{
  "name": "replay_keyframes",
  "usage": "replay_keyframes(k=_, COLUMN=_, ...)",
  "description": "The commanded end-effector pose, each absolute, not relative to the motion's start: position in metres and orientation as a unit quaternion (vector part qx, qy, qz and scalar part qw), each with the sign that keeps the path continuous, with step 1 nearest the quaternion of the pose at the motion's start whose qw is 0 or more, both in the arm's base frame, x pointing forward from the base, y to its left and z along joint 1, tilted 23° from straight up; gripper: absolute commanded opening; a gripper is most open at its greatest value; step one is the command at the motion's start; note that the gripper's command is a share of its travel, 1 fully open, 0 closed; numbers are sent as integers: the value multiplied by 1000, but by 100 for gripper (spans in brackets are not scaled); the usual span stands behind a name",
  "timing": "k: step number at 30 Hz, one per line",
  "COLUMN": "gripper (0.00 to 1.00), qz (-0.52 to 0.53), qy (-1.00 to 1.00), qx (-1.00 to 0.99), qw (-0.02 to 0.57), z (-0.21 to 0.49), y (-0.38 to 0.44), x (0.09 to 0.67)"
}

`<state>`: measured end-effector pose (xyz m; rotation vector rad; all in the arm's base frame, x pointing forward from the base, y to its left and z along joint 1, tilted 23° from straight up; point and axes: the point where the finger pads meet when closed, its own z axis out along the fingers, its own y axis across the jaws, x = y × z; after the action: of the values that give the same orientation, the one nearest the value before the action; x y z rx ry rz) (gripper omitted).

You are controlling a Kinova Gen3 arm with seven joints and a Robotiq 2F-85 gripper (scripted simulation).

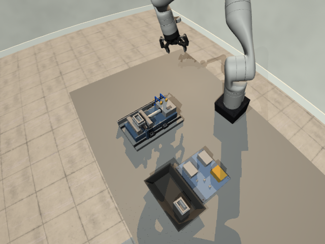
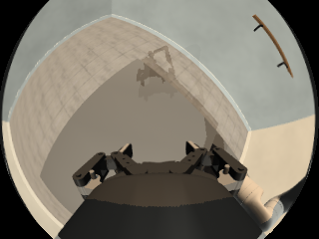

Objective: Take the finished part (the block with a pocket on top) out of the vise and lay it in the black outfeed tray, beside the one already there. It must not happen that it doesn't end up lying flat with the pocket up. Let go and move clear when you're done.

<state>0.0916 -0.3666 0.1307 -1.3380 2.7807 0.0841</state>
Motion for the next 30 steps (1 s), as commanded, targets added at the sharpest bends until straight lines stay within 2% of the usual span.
replay_keyframes(k=1, gripper=100, qz=15, qy=889, qx=-457, qw=33, z=137, y=-363, x=117)
replay_keyframes(k=10, gripper=100, qz=15, qy=889, qx=-457, qw=33, z=137, y=-363, x=117)
replay_keyframes(k=11, gripper=100, qz=4, qy=877, qx=-479, qw=40, z=143, y=-358, x=140)
replay_keyframes(k=21, gripper=100, qz=4, qy=877, qx=-479, qw=40, z=143, y=-358, x=140)
replay_keyframes(k=22, gripper=100, qz=-7, qy=865, qx=-499, qw=46, z=149, y=-352, x=162)
replay_keyframes(k=30, gripper=100, qz=-7, qy=865, qx=-499, qw=46, z=149, y=-352, x=162)
